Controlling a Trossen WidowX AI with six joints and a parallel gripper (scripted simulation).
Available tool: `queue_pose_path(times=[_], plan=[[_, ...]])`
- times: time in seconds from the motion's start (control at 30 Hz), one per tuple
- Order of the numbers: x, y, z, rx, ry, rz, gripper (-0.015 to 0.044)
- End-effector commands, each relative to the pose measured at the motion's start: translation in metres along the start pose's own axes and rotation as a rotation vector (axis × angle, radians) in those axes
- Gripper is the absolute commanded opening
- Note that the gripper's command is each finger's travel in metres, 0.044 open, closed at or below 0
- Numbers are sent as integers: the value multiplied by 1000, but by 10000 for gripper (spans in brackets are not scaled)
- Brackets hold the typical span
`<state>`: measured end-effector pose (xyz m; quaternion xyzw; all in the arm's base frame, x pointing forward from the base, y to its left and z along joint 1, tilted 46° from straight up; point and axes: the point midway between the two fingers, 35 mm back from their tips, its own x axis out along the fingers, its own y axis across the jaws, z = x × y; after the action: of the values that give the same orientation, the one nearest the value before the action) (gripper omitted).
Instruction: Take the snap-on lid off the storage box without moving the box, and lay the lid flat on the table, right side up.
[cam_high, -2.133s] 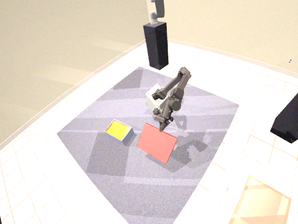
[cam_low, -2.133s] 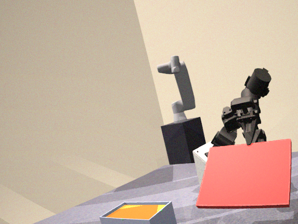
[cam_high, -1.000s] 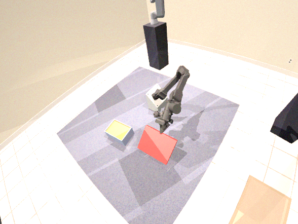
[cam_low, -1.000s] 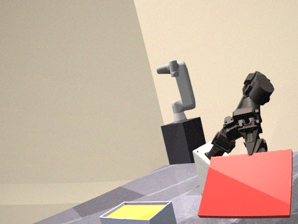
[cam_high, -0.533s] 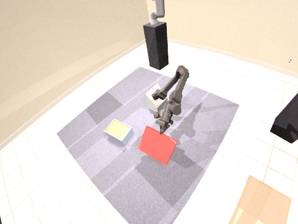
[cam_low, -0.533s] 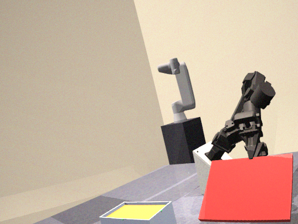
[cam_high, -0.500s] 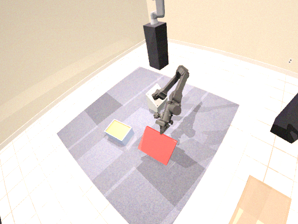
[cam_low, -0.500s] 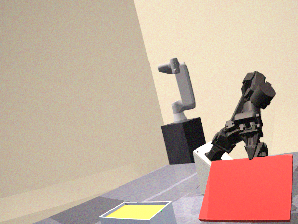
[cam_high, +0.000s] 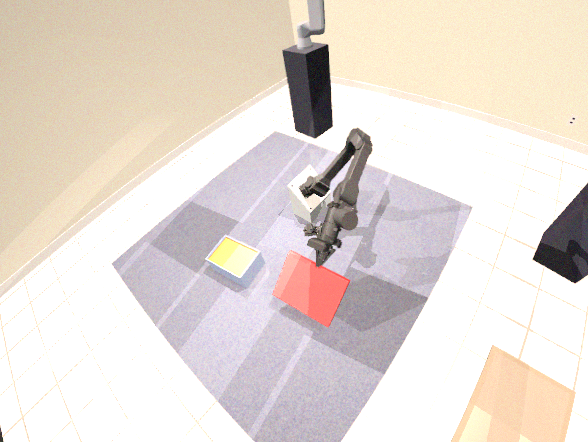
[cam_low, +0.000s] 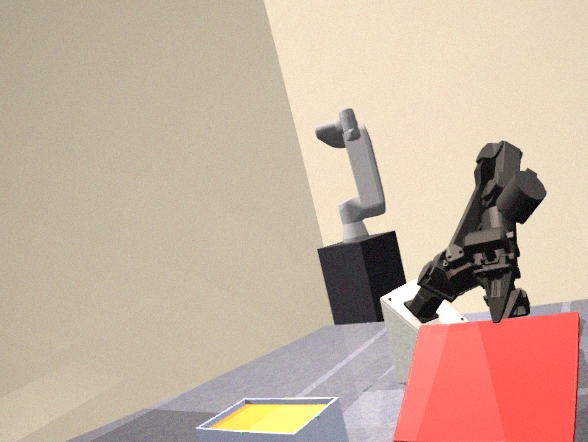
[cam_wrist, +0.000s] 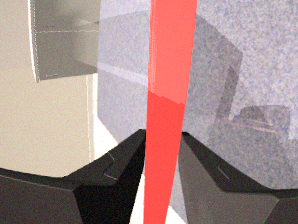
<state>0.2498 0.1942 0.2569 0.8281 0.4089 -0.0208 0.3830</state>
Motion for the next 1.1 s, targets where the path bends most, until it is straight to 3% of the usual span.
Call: queue_pose_path(times=[0.0,1.07], plan=[[3,-2,2,7,-6,7,0],[19,-21,2,8,-5,7,0]])
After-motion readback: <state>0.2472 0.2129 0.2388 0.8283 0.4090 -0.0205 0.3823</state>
